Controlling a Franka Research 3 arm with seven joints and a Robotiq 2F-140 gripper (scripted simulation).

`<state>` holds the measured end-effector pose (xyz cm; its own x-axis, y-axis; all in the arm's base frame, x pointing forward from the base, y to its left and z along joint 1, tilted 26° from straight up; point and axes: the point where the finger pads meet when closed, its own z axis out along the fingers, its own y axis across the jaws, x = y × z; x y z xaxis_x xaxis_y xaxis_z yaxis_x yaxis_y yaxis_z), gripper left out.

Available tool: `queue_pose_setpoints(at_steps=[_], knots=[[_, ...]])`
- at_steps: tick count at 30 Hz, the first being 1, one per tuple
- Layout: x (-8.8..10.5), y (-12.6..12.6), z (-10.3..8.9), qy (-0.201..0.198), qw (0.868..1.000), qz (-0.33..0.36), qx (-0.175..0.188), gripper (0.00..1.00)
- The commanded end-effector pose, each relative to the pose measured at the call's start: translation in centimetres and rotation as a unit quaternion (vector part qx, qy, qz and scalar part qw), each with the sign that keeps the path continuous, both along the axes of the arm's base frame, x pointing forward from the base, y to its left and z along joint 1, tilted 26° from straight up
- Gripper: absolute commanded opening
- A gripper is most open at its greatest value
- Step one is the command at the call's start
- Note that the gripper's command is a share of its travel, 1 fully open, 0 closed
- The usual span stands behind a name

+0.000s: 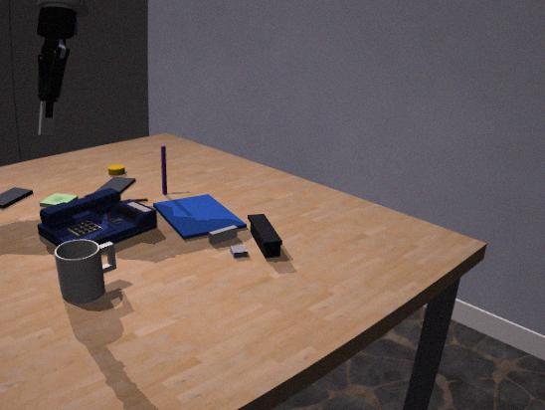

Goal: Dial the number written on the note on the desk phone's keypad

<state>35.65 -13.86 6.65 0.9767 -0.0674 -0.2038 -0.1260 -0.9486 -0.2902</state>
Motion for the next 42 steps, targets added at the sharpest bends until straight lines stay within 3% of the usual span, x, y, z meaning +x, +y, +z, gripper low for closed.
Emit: queue_pose_setpoints(at_steps=[1, 4, 5, 6, 10, 12, 15, 42], knots=[[2.8, 6.2, 1.6, -0.038, 0.999, -0.018, 0.019, 0.0], [3.7, 11.3, 2.7, -0.057, 0.998, -0.021, 0.033, 0.0], [3.9, 11.9, 2.9, -0.057, 0.998, -0.021, 0.033, 0.0], [3.8, 14.7, 3.4, -0.073, 0.996, -0.025, 0.044, 0.0], [3.5, 21.3, 4.6, -0.096, 0.993, -0.033, 0.061, 0.0], [3.5, 21.3, 4.6, -0.096, 0.993, -0.033, 0.061, 0.0], [2.7, 24.7, 5.0, -0.111, 0.991, -0.041, 0.07, 0.0], [2.6, 25.0, 5.0, -0.112, 0.99, -0.042, 0.071, 0.0]])
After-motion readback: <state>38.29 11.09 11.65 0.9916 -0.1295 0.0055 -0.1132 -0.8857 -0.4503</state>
